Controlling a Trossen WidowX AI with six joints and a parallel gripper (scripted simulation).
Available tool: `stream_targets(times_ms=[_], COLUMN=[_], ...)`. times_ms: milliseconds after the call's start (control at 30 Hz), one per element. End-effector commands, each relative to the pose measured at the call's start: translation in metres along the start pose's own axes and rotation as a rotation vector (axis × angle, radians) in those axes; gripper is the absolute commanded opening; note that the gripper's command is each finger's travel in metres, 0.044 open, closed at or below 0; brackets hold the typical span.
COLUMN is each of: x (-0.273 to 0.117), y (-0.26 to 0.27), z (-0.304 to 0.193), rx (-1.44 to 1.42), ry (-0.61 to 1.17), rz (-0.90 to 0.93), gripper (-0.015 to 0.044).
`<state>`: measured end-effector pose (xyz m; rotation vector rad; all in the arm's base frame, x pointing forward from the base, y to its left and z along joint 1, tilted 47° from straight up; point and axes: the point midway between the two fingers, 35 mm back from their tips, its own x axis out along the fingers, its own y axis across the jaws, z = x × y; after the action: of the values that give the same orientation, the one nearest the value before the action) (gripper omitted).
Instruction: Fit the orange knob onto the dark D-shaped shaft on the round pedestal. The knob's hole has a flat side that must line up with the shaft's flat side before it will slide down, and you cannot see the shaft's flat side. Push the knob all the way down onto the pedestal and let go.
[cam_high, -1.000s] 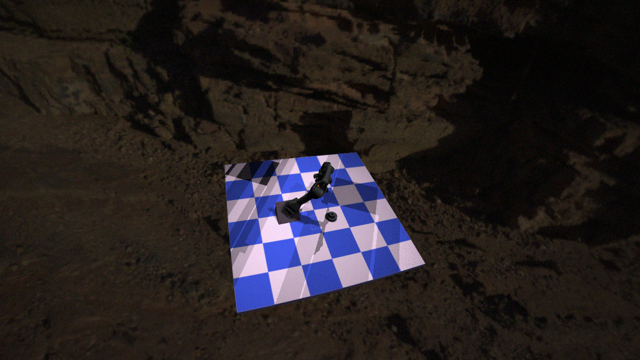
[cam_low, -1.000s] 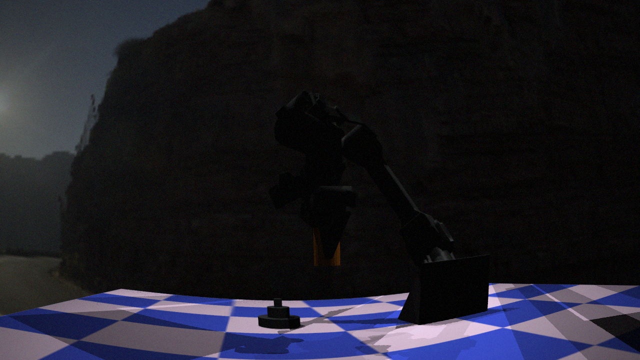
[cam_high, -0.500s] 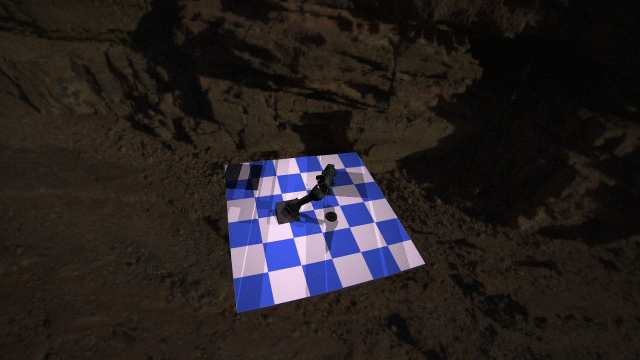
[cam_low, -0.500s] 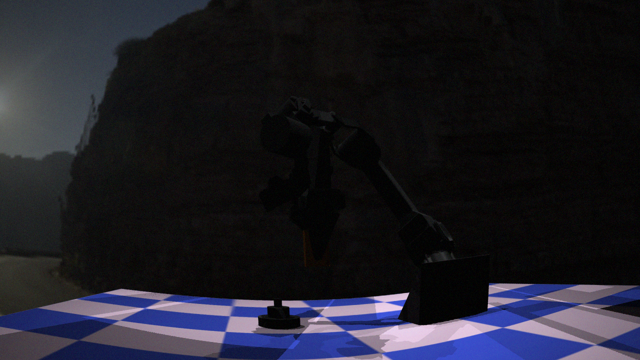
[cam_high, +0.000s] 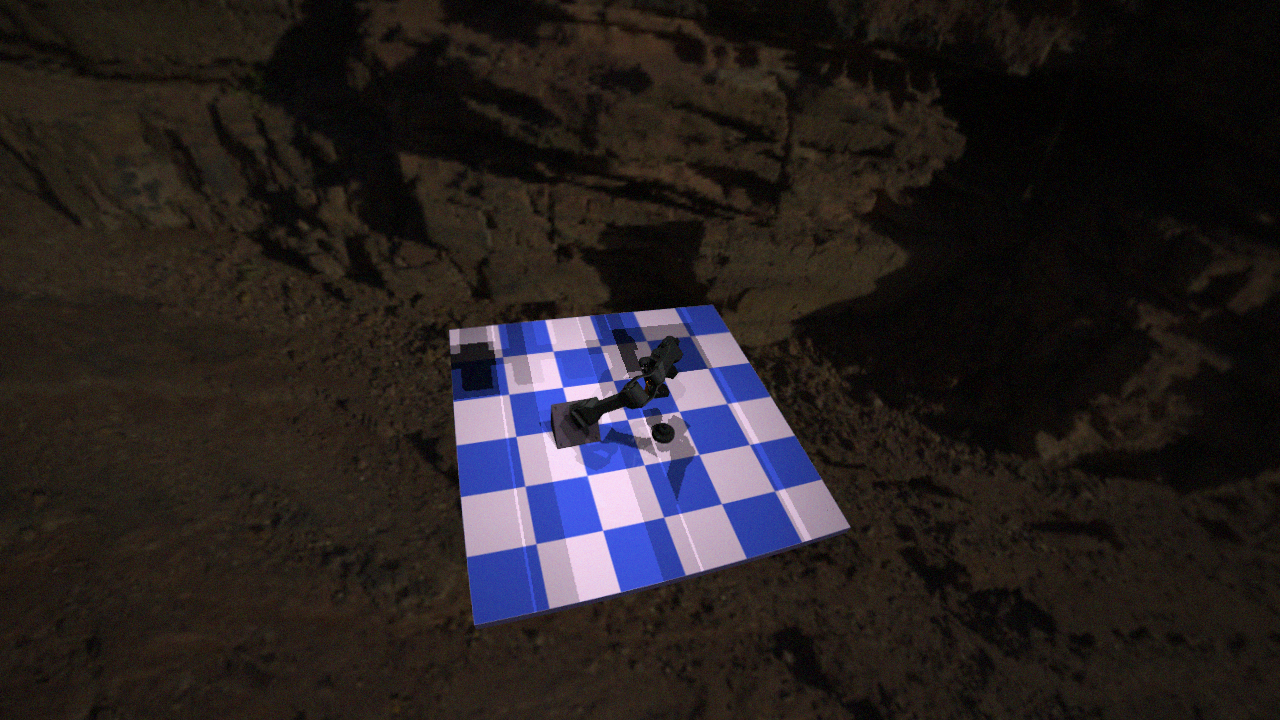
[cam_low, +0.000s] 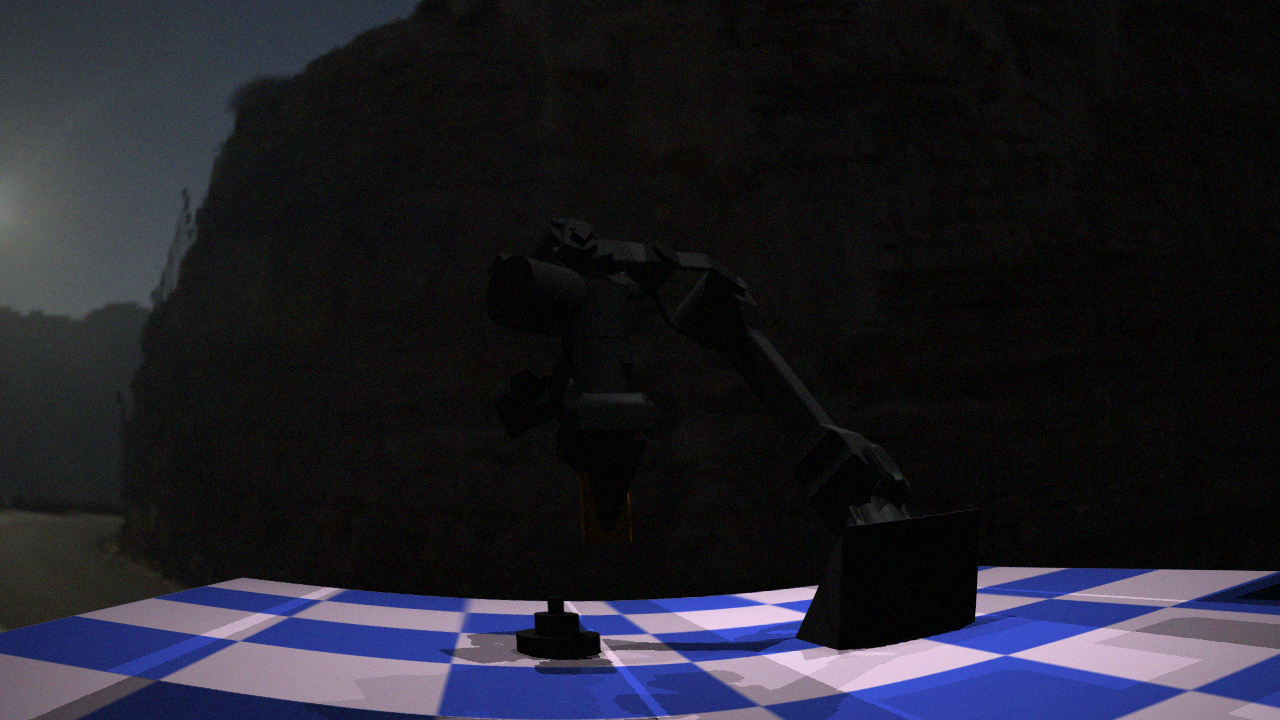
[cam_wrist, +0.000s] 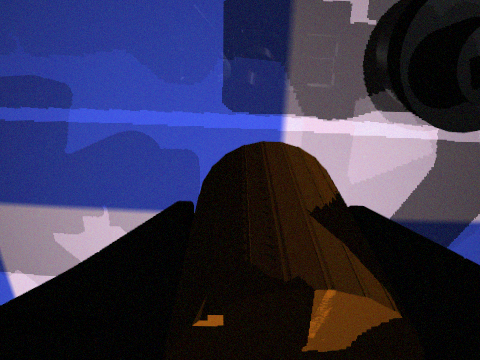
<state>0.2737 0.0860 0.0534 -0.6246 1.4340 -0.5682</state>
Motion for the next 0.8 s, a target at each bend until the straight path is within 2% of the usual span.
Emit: stream_targets(times_ms=[0, 767], x=[0.001, 0.018], y=[-0.011, -0.071], z=[0.005, 0.03], rx=[0.011, 0.018], ry=[-0.007, -0.02], rz=[0.008, -0.002], gripper=[0.0, 0.0])
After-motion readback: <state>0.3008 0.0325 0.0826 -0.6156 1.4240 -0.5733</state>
